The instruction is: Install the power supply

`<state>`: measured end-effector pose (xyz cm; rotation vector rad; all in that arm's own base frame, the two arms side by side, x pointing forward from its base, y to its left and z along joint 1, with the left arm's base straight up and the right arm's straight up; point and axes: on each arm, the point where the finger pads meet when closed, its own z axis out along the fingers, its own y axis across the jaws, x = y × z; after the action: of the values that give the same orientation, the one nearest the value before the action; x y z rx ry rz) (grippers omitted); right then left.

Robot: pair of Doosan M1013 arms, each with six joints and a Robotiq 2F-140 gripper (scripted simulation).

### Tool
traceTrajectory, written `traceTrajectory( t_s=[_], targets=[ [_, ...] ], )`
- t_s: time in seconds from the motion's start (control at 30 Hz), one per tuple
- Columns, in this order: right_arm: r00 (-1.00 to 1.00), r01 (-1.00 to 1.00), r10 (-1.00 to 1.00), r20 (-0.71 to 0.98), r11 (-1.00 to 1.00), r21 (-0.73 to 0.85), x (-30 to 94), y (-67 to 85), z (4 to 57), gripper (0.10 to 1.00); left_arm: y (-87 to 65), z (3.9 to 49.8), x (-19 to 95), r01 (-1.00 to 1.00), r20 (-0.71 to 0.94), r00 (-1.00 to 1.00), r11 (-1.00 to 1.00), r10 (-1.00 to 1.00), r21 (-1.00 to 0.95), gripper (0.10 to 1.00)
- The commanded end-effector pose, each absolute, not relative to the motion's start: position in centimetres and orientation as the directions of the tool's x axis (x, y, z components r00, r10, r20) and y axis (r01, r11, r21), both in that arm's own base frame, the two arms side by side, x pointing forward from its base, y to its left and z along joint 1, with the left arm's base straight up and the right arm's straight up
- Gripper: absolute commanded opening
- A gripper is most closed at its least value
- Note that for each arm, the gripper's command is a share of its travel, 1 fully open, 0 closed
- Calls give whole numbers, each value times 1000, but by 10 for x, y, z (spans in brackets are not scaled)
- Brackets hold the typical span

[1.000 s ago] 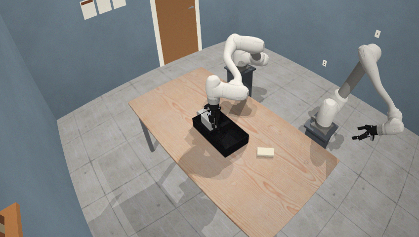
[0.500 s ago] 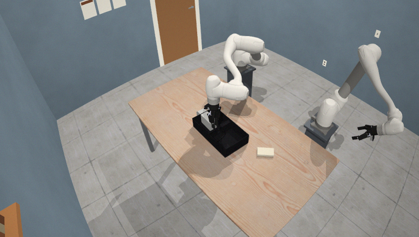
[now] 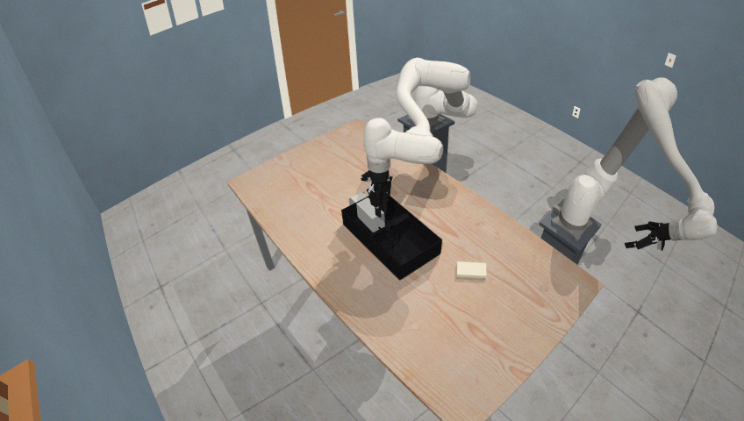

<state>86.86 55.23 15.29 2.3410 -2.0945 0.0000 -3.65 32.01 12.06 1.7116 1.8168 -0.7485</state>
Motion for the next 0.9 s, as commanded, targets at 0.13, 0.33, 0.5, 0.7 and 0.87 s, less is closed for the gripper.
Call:
traceTrajectory(
  t_s=[0.13, 0.33, 0.5, 0.7, 0.87],
  targets=[
    [111, -994, -994, -1, -111, -1, 869, 553, 205, 279, 320, 121, -37, 998, -706, -58, 44, 706, -38, 1000],
    [105, -994, -994, -1, -105, -1, 869, 550, 204, 1000, 320, 121, -37, 998, -706, -58, 44, 706, -38, 1000],
    [77, -997, -997, -1, -77, -1, 868, 536, 197, 1000, 320, 121, -37, 998, -706, -58, 44, 706, -38, 1000],
    [-44, -999, -999, -1, 44, -1, 862, 477, 167, 1000, 320, 121, -37, 998, -706, -58, 44, 706, -38, 1000],
    [-109, -994, -994, -1, 109, -1, 858, 444, 151, 1000, 320, 121, -37, 998, -706, -58, 44, 706, -38, 1000]
  ],
)
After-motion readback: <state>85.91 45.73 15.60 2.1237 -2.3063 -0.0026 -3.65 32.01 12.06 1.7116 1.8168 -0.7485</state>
